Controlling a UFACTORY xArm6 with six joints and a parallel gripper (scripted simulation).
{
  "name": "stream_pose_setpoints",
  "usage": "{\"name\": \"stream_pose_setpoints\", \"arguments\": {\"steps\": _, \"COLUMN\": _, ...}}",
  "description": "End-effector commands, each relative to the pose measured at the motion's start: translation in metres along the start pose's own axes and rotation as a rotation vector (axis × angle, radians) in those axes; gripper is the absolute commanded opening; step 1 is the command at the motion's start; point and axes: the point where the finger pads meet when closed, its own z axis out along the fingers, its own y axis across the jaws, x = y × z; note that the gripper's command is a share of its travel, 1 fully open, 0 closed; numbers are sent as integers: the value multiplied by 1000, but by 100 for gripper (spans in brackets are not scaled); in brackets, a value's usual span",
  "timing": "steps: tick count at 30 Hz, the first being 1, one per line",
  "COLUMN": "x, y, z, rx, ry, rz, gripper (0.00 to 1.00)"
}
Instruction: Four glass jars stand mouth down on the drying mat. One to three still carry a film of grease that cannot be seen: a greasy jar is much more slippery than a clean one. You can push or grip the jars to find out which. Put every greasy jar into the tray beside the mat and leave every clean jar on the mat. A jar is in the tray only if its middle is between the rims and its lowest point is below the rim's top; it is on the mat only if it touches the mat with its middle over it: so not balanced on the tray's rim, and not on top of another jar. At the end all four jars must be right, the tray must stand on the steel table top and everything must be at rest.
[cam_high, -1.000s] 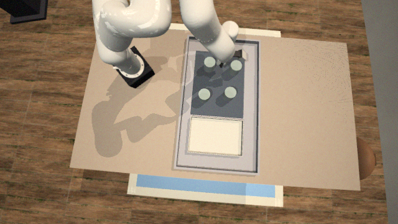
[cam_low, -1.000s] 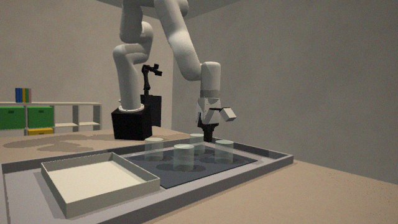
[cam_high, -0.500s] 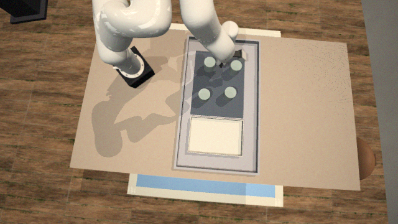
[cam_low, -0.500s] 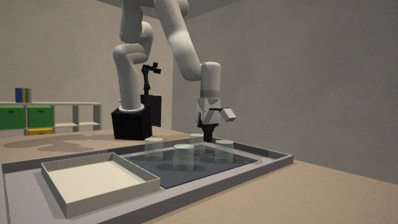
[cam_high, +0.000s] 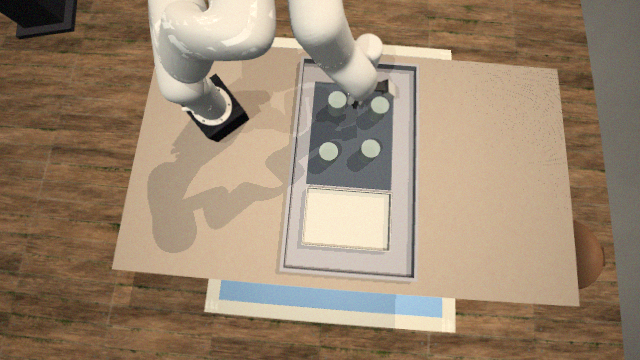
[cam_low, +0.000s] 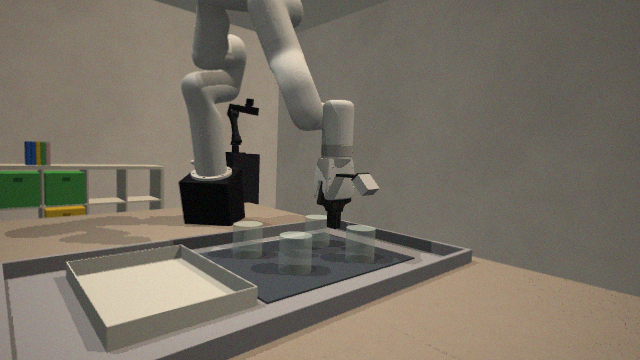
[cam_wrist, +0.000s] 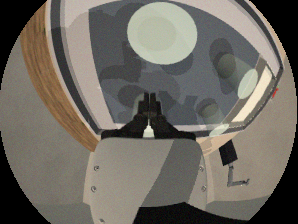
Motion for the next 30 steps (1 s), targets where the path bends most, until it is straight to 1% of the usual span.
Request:
{"name": "stream_pose_setpoints", "arguments": {"steps": 1, "x": 1, "y": 0, "z": -1, "rx": 1, "ry": 4, "rz": 0, "gripper": 0}}
{"name": "stream_pose_setpoints", "arguments": {"steps": 30, "x": -2, "y": 0, "z": -1, "rx": 1, "ry": 4, "rz": 0, "gripper": 0}}
